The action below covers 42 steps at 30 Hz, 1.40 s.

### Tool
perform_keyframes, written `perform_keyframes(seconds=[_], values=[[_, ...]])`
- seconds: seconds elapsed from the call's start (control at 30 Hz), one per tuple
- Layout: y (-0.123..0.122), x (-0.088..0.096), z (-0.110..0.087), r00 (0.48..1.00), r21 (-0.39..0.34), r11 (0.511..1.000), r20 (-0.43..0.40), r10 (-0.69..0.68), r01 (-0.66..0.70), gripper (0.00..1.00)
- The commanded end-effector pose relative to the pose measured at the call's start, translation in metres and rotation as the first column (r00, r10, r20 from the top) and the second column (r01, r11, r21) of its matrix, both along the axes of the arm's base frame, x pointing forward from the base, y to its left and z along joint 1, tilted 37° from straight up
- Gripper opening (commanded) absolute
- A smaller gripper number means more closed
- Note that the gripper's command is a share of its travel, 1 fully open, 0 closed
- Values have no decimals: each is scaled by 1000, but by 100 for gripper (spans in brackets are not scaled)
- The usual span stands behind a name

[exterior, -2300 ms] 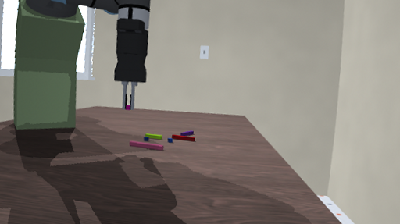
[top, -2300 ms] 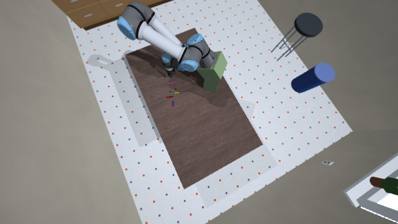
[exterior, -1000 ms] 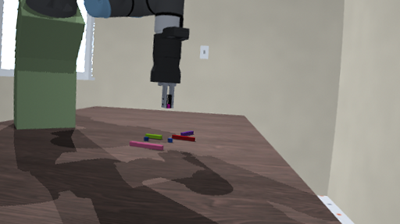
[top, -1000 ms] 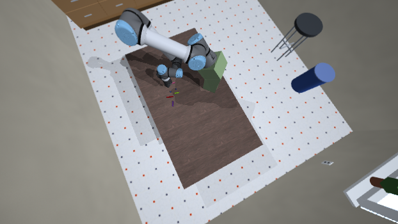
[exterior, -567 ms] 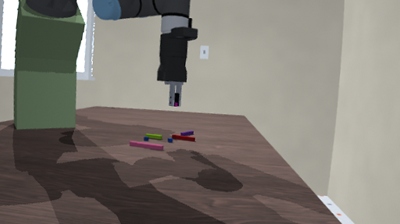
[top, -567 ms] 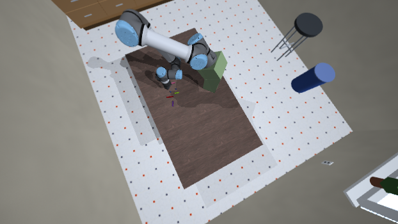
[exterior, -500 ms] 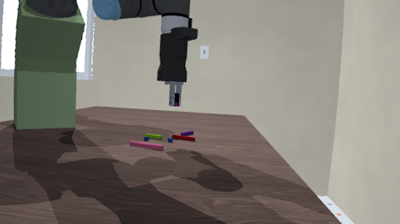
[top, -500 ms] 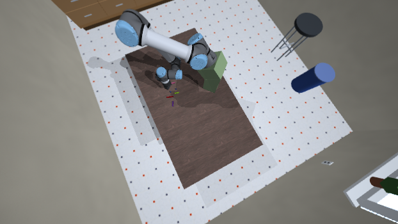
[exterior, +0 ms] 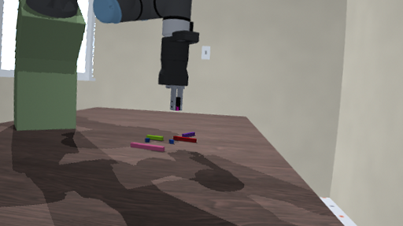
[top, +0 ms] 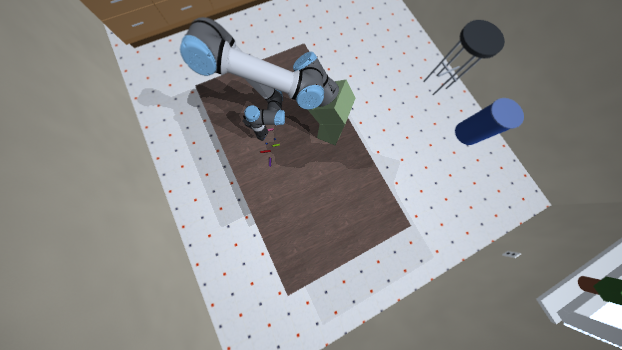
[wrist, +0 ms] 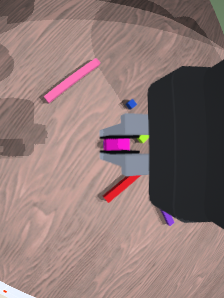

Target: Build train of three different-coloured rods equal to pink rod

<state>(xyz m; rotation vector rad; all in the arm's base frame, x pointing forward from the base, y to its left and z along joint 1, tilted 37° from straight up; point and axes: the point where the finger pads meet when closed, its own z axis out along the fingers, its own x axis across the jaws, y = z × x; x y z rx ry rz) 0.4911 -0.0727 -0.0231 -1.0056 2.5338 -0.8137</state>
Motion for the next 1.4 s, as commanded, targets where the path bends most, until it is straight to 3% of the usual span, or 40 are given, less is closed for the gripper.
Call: perform_keyframes(seconds=[0.0,0.63,1.37], values=[[-5,6,-9,1000,0,1000,0,0,0,24],[-30,36,-60,1000,0,1000,0,0,0,24],[-32,38,-63,1000,0,1000,0,0,0,24]])
